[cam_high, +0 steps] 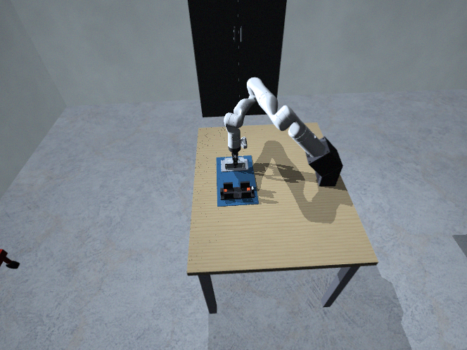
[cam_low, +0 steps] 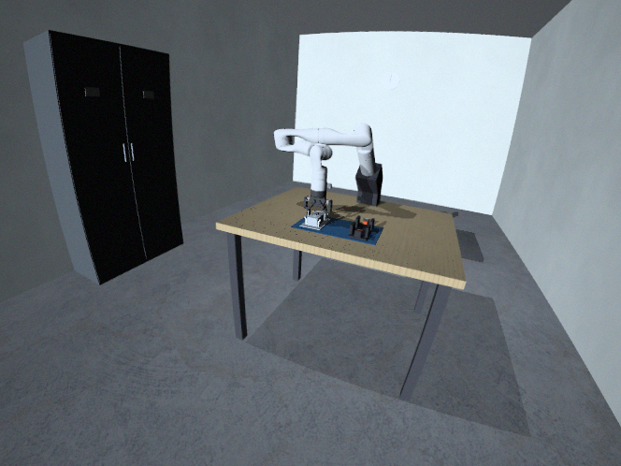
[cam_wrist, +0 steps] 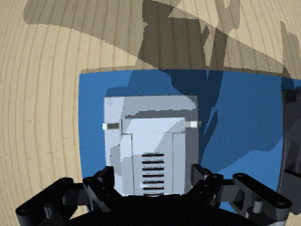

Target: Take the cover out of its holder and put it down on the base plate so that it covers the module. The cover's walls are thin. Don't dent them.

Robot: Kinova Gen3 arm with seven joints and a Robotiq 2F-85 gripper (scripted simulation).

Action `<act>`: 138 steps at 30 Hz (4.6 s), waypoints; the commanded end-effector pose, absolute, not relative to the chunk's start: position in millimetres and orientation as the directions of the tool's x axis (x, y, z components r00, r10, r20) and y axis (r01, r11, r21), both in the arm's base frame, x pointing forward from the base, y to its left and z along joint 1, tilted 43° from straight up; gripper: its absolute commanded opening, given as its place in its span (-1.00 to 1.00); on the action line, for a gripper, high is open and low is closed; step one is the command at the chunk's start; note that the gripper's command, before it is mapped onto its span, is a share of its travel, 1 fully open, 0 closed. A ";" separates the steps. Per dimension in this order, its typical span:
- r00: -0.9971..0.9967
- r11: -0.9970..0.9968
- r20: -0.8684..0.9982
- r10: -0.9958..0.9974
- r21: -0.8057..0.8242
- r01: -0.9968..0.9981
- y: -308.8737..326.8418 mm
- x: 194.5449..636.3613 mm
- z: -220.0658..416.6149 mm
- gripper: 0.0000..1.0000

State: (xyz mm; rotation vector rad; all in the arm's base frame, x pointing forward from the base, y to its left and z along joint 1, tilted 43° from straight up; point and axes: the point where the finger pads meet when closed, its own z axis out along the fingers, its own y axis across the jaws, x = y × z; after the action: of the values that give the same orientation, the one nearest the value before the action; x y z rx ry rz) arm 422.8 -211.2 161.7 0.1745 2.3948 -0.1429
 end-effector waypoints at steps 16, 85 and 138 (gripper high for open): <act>-0.731 0.985 -0.677 0.086 -0.055 0.166 -211.5 422.7 162.1 1.00; -0.731 0.985 -0.677 0.086 -0.055 0.166 -195.9 353.0 239.3 1.00; -0.731 0.985 -0.677 0.086 -0.055 0.166 -196.0 353.0 239.3 1.00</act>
State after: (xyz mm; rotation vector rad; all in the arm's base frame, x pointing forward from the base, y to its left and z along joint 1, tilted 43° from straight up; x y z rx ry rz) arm 353.0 -195.8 239.0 0.1746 2.3943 -0.1426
